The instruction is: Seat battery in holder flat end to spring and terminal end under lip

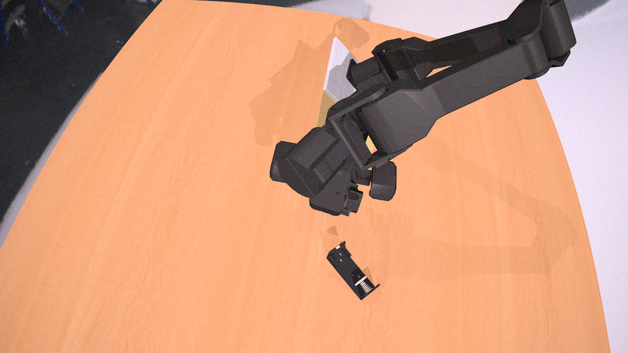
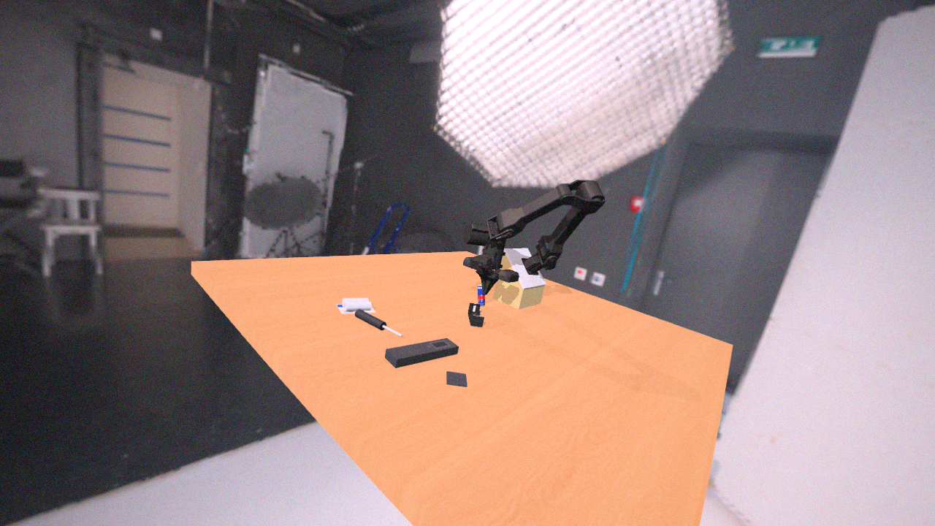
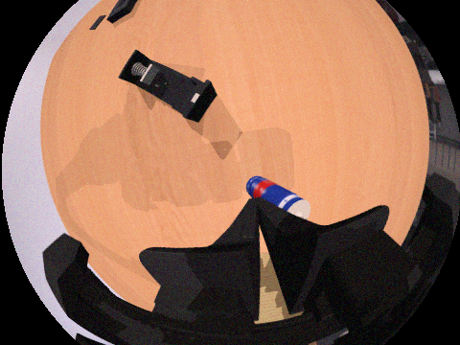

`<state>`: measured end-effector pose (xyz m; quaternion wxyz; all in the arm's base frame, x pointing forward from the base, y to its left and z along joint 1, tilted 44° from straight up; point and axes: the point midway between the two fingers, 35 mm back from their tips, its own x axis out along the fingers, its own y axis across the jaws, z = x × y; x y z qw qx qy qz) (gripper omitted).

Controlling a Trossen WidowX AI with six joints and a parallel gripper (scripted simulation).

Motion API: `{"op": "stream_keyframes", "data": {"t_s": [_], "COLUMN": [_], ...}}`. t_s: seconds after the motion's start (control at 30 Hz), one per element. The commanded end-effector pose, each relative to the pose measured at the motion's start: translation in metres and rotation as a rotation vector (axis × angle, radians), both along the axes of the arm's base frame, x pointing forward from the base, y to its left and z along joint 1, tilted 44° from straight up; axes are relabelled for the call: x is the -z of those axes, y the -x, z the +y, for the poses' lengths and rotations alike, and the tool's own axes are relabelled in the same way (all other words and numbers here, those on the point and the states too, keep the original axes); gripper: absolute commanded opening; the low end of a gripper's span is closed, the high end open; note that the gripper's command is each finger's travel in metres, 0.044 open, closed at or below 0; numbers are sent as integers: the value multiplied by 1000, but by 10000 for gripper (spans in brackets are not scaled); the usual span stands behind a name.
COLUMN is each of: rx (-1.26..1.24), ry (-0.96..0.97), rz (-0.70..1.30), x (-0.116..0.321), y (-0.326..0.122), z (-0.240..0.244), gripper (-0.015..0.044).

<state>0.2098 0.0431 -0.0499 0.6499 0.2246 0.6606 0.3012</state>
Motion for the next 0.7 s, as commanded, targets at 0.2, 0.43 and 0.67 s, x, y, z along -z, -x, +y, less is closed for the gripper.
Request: {"op": "stream_keyframes", "data": {"t_s": [0.2, 0.43, 0.67], "rx": [-7, -8, -1], "ry": [4, 2, 4], "rz": [-2, -2, 1], "x": [12, 21, 6], "y": [-1, 0, -4], "z": [-12, -20, -35], "gripper": [0, 0, 0]}}
